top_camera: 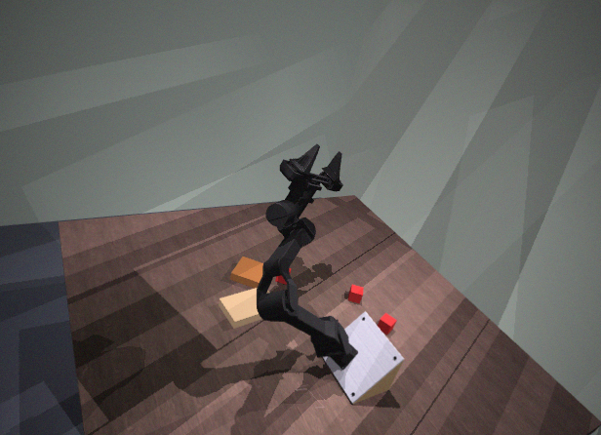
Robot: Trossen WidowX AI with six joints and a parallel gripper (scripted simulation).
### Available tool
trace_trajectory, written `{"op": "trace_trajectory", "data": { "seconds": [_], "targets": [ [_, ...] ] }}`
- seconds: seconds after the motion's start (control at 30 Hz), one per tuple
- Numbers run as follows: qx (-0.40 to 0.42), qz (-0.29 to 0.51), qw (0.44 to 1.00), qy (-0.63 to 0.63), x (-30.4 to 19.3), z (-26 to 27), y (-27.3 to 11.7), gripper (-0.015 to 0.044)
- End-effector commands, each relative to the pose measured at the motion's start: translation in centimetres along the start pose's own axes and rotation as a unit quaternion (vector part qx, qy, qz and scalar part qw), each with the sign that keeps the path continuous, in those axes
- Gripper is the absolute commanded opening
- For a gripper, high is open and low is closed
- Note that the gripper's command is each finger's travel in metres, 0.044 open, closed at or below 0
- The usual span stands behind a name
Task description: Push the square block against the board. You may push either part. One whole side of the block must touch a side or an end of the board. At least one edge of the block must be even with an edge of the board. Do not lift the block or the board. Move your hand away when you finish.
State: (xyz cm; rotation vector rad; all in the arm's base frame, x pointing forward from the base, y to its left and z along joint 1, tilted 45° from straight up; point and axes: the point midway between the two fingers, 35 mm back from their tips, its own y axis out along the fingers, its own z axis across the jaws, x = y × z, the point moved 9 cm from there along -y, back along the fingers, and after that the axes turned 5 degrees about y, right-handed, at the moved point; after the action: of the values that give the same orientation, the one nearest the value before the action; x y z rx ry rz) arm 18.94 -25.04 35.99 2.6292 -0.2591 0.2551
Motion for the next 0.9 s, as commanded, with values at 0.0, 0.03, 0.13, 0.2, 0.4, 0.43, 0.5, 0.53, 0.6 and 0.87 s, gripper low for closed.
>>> {"op": "trace_trajectory", "data": {
  "seconds": [0.0, 0.03, 0.13, 0.2, 0.4, 0.43, 0.5, 0.53, 0.6, 0.87],
  "targets": [
    [0.0, 0.0, 1.0, 0.0, 0.0, 0.0, 0.0, 0.0374],
    [0.0, 0.0, 1.0, 0.0, 0.0, 0.0, 0.0, 0.0348],
    [0.005, -0.016, 1.0, 0.002, 0.5, 0.2, 0.0, 0.0269],
    [0.013, -0.038, 0.999, 0.005, 1.2, 0.4, -0.1, 0.0216],
    [0.043, -0.103, 0.994, 0.015, 3.3, 1.3, -0.6, 0.0059],
    [0.049, -0.114, 0.992, 0.017, 3.7, 1.4, -0.7, 0.0033],
    [0.062, -0.136, 0.989, 0.022, 4.4, 1.7, -1.0, 0.0],
    [0.069, -0.147, 0.987, 0.025, 4.7, 1.9, -1.2, 0.0],
    [0.083, -0.168, 0.982, 0.03, 5.4, 2.2, -1.5, 0.0],
    [0.145, -0.245, 0.957, 0.049, 7.8, 3.5, -2.9, 0.0]
  ]
}}
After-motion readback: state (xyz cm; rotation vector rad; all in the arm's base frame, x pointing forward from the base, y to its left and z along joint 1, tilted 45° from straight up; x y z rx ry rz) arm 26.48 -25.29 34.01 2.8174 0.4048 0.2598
